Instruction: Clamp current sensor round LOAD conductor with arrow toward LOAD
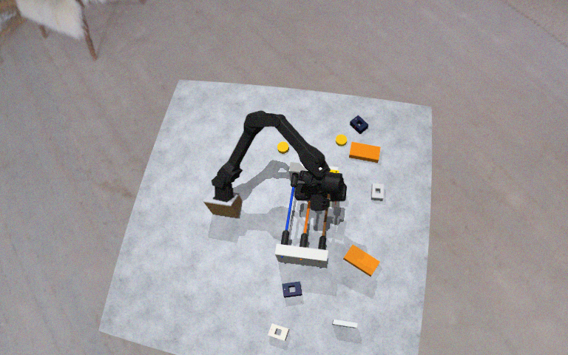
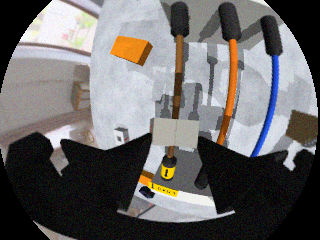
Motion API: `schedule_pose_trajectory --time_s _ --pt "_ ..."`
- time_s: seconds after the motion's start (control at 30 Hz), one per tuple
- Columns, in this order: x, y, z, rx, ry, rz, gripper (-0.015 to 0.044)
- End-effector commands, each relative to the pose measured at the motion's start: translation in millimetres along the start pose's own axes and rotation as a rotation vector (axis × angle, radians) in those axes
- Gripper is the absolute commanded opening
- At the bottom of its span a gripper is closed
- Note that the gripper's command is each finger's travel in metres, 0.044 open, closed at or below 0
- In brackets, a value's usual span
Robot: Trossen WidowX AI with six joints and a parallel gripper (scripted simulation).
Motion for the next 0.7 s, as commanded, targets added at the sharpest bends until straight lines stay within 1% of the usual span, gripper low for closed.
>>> schedule_pose_trajectory --time_s 0.0,0.3,0.67 --pt "-1.1 -0.6 0.6 -0.001 -0.003 -0.002 0.0000" --pt "-0.6 -0.6 2.2 0.000 0.012 -0.004 0.0000" --pt "2.7 -0.3 10.8 0.003 0.119 -0.017 0.0000"
Point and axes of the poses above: the point midway between the two fingers, 35 mm back from their tips, its own x axis out along the fingers, its own z axis across the jaws, y = z × x, the point moved 1 cm from there along -x, back along the fingers, and after that the axes turned 6 degrees about x, right-handed, at the moved point
